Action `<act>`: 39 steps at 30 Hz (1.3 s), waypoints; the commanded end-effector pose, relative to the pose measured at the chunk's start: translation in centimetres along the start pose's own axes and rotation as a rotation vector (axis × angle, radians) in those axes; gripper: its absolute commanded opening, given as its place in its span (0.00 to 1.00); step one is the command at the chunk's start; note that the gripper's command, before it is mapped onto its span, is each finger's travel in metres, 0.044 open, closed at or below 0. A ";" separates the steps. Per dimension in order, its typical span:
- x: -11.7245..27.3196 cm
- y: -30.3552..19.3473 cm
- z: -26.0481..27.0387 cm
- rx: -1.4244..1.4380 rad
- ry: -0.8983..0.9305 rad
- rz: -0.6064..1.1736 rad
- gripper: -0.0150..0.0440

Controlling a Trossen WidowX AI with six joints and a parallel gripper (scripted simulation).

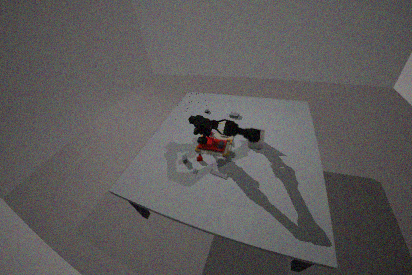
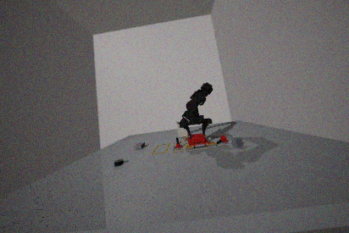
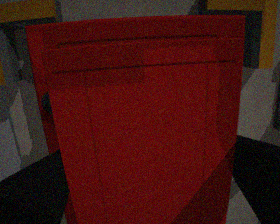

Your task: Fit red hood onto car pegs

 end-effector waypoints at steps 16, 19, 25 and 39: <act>-0.3 0.0 0.0 0.001 0.001 0.000 0.48; -0.3 0.0 0.0 0.001 0.001 0.000 0.61; -0.3 0.0 0.0 0.001 0.001 0.000 0.88; 5.9 0.0 -0.1 0.000 0.002 -0.005 1.00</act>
Point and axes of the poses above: the point midway between the two fingers, 35 mm back from their tips, its own x axis back along the fingers, its own z axis across the jaws, y = z × x, the point moved 1 cm from there along x, back along the fingers, and after that the axes turned 15 degrees about x, right-handed, at the moved point
